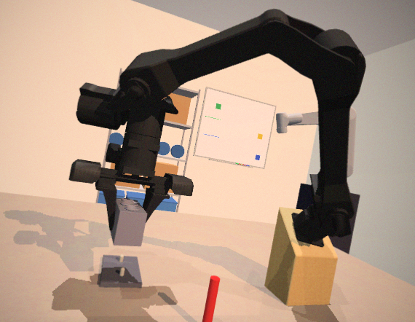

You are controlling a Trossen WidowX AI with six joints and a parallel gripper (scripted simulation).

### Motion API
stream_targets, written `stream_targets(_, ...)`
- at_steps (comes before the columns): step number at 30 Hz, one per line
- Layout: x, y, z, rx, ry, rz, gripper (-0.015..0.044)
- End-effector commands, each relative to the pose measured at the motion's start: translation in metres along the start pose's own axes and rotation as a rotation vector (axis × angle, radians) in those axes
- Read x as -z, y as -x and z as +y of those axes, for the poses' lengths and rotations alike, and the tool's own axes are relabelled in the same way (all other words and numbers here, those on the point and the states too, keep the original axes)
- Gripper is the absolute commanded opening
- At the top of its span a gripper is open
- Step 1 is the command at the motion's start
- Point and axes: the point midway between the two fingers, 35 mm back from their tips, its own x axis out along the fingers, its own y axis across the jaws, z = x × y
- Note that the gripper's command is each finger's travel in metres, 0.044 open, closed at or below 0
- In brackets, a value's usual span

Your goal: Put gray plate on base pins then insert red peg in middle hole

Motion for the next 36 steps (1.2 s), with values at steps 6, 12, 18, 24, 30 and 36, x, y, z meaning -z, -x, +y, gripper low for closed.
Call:
stream_targets(6, -0.029, -0.015, -0.006, 0.006, -0.031, -0.001, 0.0)
stream_targets(12, -0.046, -0.024, -0.01, 0.006, -0.047, -0.001, 0.0)
stream_targets(18, -0.063, -0.033, -0.014, 0.006, -0.063, -0.001, 0.0)
stream_targets(24, -0.08, -0.043, -0.02, 0.006, -0.08, 0.0, 0.0)
stream_targets(30, -0.083, -0.045, -0.021, 0.006, -0.084, 0.0, 0.0)
stream_targets(36, -0.084, -0.045, -0.021, 0.006, -0.084, 0.0, 0.0)
